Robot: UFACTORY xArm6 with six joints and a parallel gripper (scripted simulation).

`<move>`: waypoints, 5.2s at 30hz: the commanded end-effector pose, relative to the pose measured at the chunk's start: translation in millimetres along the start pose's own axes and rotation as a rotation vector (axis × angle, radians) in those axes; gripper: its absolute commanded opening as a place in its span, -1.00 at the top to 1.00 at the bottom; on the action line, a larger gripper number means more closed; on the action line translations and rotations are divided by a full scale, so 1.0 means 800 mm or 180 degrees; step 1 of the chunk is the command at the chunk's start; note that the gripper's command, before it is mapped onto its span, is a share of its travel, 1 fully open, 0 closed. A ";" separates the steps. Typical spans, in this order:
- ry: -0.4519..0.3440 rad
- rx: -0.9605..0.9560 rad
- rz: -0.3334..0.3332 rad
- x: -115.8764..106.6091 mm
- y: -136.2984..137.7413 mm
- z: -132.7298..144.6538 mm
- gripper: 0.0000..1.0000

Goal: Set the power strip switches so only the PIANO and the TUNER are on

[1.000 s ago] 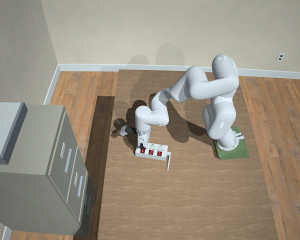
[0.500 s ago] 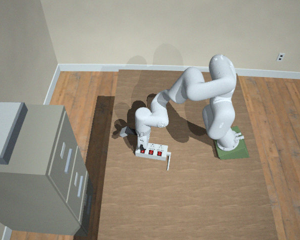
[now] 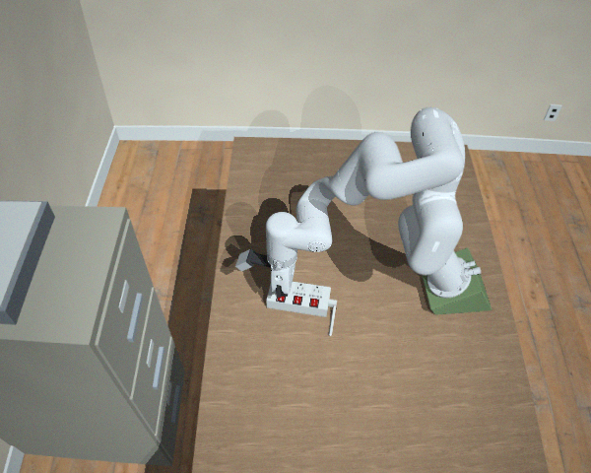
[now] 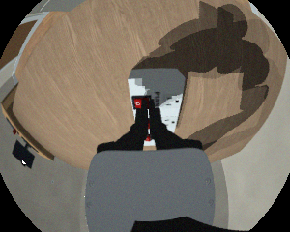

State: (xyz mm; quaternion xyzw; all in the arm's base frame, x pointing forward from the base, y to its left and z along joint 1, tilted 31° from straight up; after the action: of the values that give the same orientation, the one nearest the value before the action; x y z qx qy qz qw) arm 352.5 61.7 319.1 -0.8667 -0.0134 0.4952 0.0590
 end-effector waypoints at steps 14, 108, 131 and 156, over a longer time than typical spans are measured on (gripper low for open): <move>0.0011 0.0000 -0.0003 -0.001 0.000 -0.001 1.00; 0.0011 0.0000 -0.0003 0.008 -0.001 -0.003 1.00; 0.0011 0.0000 -0.0003 0.010 -0.001 -0.003 1.00; 0.0011 0.0000 -0.0003 -0.038 -0.001 -0.003 1.00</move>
State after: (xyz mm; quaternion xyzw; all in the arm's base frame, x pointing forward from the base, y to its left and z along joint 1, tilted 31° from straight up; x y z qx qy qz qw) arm 342.9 60.3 338.7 -0.8668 -0.0135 0.4949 0.0590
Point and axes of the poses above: the point where the finger pads meet when closed, its own x axis out along the fingers, its own y axis across the jaws, z = x × y, the point moved 9 cm from there along -x, back along the fingers, and after that the axes turned 1 degree about -x, right-handed, at the moved point
